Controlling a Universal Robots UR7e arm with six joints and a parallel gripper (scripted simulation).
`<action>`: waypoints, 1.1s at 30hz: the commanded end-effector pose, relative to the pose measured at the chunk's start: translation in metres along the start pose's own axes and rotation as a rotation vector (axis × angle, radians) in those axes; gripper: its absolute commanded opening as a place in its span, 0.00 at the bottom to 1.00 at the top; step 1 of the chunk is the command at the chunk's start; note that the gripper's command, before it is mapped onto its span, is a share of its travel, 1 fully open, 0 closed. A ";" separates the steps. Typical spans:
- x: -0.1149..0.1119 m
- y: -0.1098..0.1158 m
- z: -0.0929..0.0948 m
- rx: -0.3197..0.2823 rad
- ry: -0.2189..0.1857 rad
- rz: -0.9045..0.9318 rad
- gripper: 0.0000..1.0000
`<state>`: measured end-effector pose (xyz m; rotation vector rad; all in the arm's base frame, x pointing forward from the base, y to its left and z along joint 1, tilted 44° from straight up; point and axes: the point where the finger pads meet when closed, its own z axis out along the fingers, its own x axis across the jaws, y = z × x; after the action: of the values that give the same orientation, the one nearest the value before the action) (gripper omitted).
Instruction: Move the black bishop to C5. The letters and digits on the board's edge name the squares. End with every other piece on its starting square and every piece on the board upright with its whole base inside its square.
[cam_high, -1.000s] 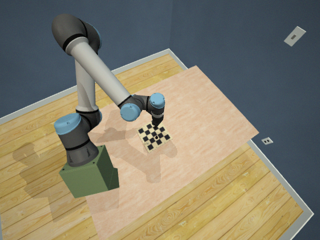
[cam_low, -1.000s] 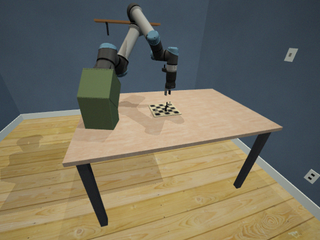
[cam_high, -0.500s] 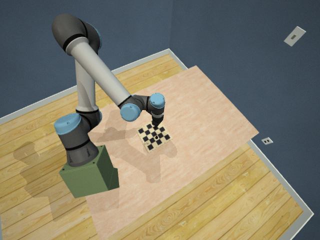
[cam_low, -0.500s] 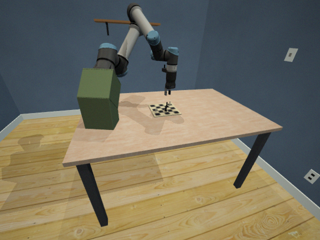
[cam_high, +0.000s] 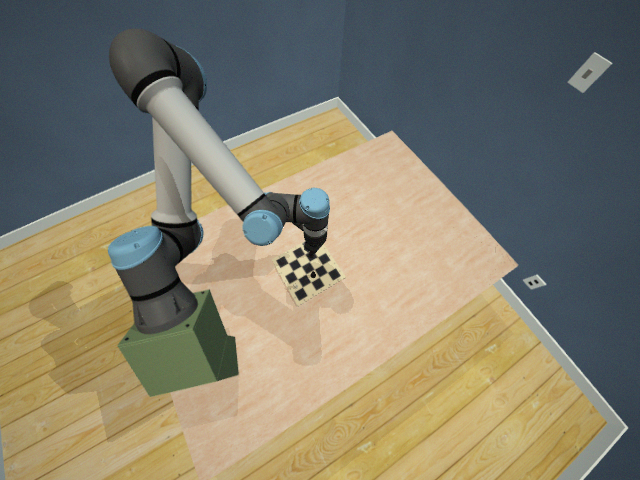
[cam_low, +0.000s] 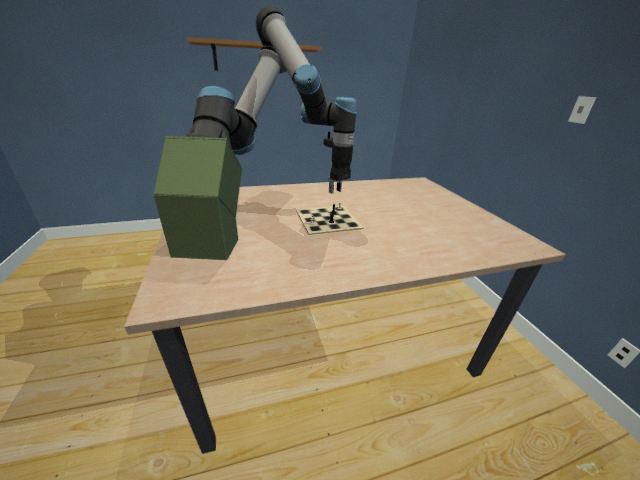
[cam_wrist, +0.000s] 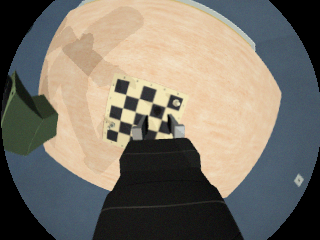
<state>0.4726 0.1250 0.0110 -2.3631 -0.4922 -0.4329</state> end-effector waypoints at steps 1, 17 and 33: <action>0.000 0.000 0.006 -0.001 0.001 0.000 0.73; 0.001 0.000 0.030 -0.001 0.001 0.000 0.73; 0.001 0.000 0.042 -0.001 0.001 0.000 0.73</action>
<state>0.4796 0.1524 -0.0170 -2.3629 -0.4922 -0.4323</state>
